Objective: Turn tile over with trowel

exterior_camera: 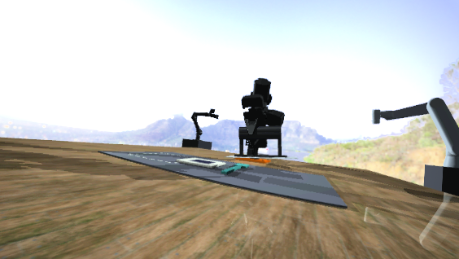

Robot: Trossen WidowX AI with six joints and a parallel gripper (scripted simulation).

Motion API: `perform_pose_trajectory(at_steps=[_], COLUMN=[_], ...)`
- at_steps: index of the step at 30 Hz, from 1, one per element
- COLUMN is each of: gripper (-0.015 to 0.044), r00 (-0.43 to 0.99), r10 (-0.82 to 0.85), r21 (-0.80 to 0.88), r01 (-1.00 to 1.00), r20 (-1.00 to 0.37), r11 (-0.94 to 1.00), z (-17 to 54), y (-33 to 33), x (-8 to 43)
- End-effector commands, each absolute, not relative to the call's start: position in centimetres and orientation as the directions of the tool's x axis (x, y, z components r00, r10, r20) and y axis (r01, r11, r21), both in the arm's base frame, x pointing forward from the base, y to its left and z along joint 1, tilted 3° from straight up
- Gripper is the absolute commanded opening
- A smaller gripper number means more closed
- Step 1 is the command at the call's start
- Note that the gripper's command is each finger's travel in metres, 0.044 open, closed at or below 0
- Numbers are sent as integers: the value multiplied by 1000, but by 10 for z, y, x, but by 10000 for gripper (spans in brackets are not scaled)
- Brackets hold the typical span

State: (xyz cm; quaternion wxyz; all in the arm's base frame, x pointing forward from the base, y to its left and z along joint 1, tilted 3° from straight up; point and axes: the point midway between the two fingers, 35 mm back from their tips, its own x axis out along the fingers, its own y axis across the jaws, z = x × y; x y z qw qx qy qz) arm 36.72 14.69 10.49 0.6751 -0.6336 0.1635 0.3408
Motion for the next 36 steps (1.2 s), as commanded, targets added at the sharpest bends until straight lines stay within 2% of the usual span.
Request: perform_pose_trajectory(at_steps=[1,36], gripper=[0,0], r00=[724,723], r10=[263,261], r21=[-756,-755], r01=[-654,-655], r20=[-638,-640], r11=[-35,-36], z=[106,71], y=[148,132], x=[368,373])
